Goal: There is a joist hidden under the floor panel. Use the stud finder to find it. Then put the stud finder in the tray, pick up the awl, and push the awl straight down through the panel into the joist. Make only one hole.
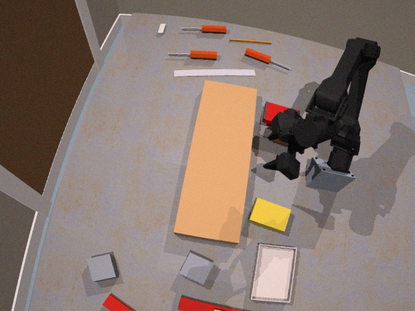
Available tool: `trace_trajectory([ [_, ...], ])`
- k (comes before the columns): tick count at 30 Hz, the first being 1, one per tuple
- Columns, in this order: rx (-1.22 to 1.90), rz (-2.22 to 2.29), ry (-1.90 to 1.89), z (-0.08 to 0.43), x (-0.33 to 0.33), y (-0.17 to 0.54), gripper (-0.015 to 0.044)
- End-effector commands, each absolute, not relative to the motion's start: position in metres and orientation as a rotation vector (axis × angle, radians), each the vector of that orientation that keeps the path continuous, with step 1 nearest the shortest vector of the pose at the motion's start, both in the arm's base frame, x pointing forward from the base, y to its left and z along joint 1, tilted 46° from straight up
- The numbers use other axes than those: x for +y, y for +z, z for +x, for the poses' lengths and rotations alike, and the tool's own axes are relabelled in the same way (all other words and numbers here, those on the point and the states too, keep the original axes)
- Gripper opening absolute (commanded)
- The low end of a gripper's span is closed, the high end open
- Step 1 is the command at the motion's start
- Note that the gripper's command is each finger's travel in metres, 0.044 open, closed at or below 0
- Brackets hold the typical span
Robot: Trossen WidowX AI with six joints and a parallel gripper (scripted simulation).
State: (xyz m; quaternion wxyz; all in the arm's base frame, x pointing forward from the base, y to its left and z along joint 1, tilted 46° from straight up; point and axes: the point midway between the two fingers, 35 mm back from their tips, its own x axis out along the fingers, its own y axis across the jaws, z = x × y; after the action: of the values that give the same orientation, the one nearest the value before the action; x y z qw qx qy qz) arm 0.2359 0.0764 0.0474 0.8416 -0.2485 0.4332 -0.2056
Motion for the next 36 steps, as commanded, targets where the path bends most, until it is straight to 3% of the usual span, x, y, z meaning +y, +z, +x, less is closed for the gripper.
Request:
trace_trajectory([
  [1,1.074,-0.562,-0.552,0.244,0.02,0.075,0.044],
  [14,1.532,-0.516,-0.749,0.184,-0.117,0.15,0.044],
  [36,1.539,-0.514,-0.749,0.182,-0.111,0.142,0.044],
])
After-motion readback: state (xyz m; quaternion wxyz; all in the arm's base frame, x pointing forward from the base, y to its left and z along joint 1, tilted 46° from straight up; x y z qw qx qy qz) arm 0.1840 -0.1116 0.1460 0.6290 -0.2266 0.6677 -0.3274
